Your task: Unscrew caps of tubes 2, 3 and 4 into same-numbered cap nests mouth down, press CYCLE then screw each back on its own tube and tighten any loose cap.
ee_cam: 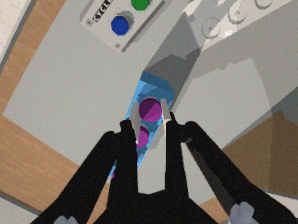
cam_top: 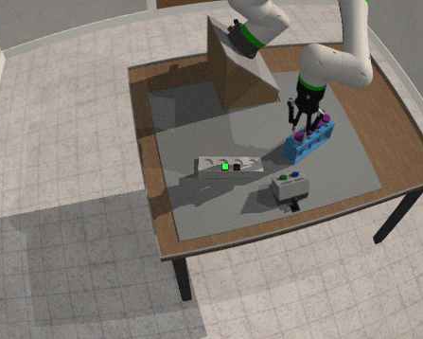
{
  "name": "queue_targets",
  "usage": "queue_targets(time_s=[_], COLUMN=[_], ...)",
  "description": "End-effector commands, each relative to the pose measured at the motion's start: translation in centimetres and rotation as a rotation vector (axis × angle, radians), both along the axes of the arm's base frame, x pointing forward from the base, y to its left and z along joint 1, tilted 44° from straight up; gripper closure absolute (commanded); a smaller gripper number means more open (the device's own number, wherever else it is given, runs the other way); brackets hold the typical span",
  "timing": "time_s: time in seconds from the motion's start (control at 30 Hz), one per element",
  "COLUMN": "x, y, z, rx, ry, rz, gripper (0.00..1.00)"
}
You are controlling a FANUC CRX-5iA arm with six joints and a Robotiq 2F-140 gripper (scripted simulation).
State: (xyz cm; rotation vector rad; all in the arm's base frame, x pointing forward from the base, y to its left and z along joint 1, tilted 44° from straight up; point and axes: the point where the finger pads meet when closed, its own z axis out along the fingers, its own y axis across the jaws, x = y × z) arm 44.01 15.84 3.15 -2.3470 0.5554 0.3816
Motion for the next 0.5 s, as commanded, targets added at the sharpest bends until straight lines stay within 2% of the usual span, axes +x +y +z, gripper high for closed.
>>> queue_targets(time_s=[0.0,0.4,0.47], x=[0.01,0.0,0.0], y=[-0.01,0.04,0.04], z=[-0.01,-0.06,-0.06], rx=[-0.012,-0.083,-0.083], ry=[0.068,0.477,0.477], rz=[-0.072,-0.505,-0.505], gripper=[1.0,1.0,1.0])
